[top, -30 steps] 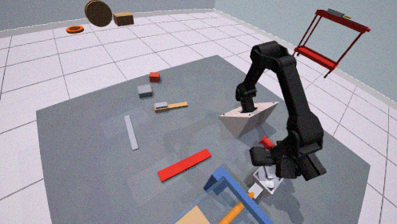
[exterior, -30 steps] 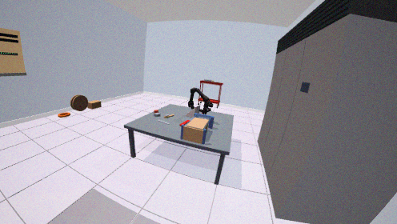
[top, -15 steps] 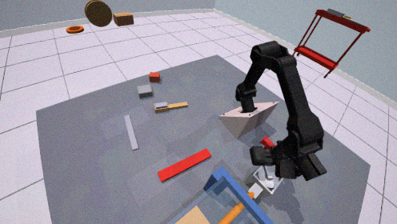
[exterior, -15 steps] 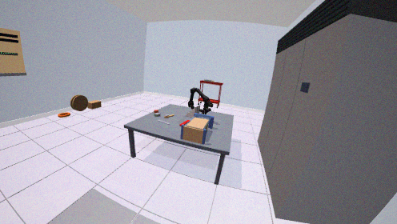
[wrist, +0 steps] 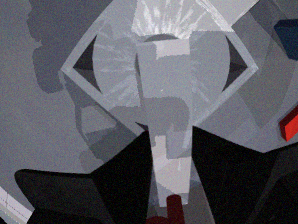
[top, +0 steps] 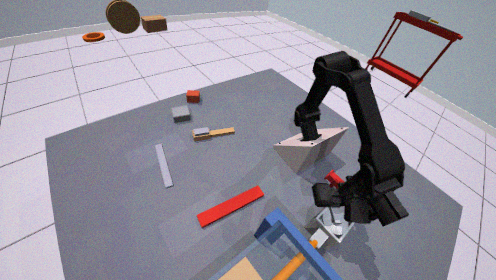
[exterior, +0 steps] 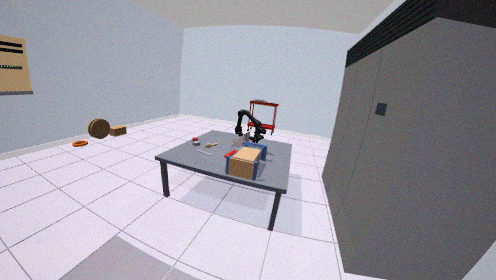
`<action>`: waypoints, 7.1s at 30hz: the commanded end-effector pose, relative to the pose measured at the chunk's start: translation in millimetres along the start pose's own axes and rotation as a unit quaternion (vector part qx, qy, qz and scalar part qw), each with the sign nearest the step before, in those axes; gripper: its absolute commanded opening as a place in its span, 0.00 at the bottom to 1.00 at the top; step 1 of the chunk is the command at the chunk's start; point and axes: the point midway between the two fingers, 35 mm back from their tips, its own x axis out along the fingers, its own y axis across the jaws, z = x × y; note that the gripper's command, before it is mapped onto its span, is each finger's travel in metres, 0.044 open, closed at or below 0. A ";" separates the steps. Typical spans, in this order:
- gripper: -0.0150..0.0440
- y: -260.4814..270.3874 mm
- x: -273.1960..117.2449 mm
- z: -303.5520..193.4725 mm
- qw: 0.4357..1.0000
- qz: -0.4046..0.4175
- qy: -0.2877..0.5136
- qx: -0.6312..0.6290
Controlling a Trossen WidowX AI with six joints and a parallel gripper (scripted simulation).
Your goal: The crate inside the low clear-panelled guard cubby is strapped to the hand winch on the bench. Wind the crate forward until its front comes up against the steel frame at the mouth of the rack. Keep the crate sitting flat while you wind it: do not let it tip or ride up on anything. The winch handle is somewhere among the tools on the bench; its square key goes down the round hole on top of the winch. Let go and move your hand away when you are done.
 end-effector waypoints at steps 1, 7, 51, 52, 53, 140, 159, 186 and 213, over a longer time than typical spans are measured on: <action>0.25 -3.4 4.0 0.6 0.999 -0.002 0.002 -0.033; 0.25 -3.7 3.9 0.8 0.999 -0.002 0.002 -0.039; 0.25 1.4 3.9 0.6 1.000 0.002 0.001 0.018; 0.25 1.4 3.9 0.6 1.000 0.002 0.001 0.018; 0.25 1.4 3.9 0.6 1.000 0.002 0.001 0.018; 0.30 -0.6 0.0 0.3 1.000 -0.001 -0.001 0.006; 1.00 -0.6 0.0 0.3 1.000 -0.001 -0.001 0.006; 0.64 1.4 -127.9 -5.7 0.999 -0.002 -0.044 0.004; 0.25 1.1 -127.5 -6.3 0.999 -0.002 -0.036 0.004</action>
